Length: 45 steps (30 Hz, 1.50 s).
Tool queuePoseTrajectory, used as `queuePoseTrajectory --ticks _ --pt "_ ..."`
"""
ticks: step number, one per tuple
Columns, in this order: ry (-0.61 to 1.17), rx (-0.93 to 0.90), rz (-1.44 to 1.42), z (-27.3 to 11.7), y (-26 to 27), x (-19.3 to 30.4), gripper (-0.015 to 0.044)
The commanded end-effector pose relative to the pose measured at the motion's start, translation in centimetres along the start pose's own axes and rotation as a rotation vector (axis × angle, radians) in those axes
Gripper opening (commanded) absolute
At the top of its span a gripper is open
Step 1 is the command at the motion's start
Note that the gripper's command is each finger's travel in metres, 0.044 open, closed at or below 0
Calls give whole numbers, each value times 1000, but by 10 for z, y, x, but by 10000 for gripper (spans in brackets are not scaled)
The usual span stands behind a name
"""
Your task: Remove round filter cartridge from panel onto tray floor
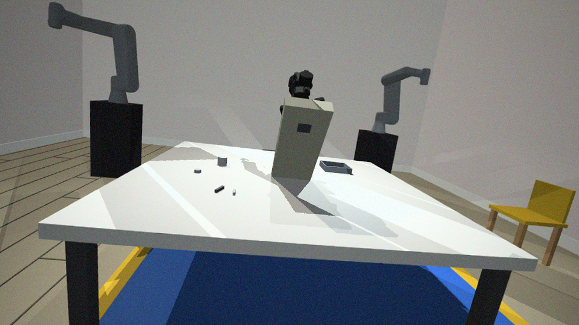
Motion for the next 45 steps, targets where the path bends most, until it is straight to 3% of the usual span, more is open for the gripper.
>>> queuePoseTrajectory --ticks 1,17,22,37,45 --pt "-1 -2 126 4 0 0 0" --pt "0 -2 673 3 0 0 0" --pt "0 -2 624 1 0 -1 0" --pt "4 0 580 -69 0 0 0" --pt "4 0 578 -73 0 1 0"
Point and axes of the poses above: the point midway between the two fingers, 35 mm back from their tips, its own z axis out along the fingers, its own y axis across the jaws, x = y × z, the point moved 4 cm from there along -z, back along the fingers, and after that the axes turned 6 degrees about -z, right-handed, at the moved point
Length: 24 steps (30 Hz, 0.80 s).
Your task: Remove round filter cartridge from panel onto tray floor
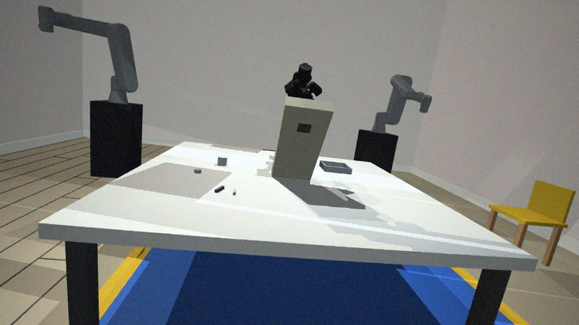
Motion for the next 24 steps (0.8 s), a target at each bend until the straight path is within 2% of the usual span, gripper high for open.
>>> queuePoseTrajectory --ticks 1,24 --pt "-5 -13 -6 -3 1 -1 0" --pt "-4 -11 -6 8 -56 47 0"
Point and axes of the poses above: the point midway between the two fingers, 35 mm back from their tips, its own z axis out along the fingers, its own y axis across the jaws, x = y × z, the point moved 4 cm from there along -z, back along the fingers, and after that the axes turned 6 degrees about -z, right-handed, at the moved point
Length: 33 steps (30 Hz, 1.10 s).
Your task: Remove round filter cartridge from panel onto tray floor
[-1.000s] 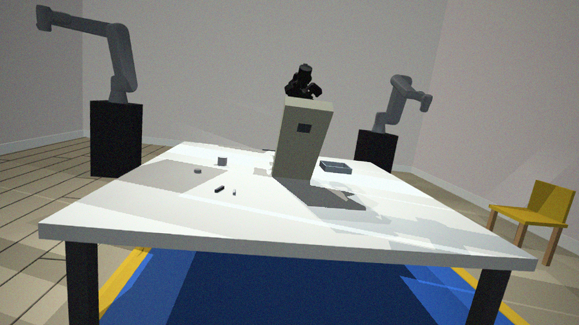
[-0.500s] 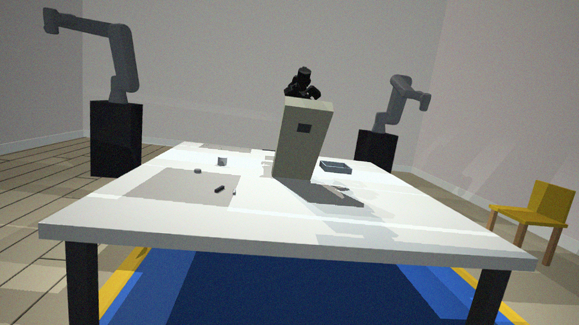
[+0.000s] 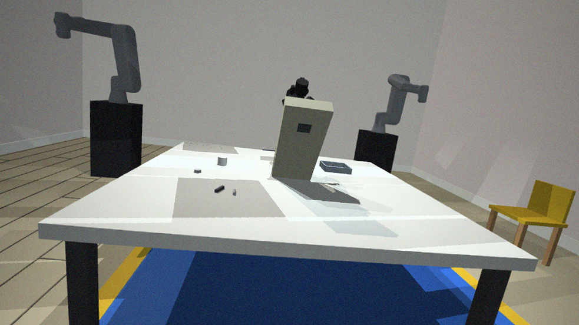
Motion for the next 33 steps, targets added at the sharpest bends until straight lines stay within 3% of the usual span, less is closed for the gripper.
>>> queuePoseTrajectory --ticks 1,4,16,27,33 --pt "0 0 0 0 0 0 26" --pt "0 0 0 0 0 0 91" --pt "-5 -12 -6 0 -2 2 91" --pt "-7 -14 -6 -10 56 -46 91" --pt "-14 -19 -2 -39 88 -72 249"
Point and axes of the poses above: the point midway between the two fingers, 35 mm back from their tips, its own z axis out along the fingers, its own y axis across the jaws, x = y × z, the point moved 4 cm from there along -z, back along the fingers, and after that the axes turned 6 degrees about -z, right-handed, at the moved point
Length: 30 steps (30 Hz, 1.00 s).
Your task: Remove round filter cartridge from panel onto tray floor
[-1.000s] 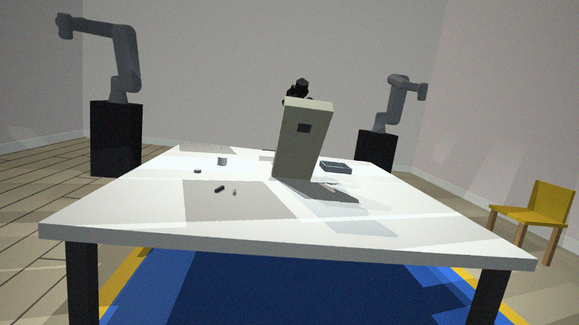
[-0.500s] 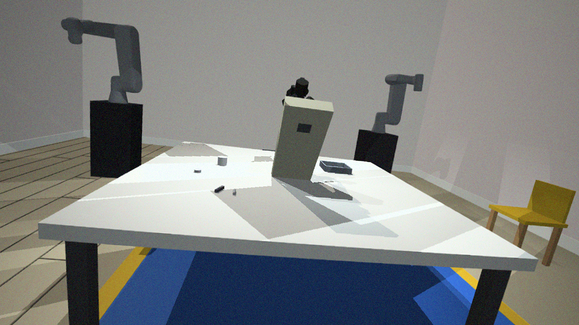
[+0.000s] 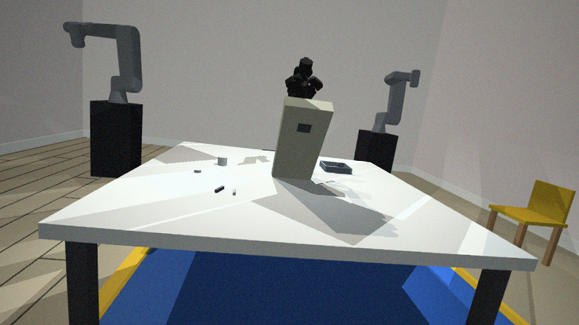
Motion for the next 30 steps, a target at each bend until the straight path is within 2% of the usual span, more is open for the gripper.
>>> queuePoseTrajectory --ticks 1,4,6,11,16,30 --pt "-19 -26 -2 -25 25 -21 275" --pt "-22 -27 -1 -36 34 -28 354" --pt "-2 -6 -63 -32 30 -23 305" --pt "181 116 -537 -5 -6 14 305" --pt "392 158 -959 10 -40 48 305" --pt "400 158 -974 24 -45 52 305"
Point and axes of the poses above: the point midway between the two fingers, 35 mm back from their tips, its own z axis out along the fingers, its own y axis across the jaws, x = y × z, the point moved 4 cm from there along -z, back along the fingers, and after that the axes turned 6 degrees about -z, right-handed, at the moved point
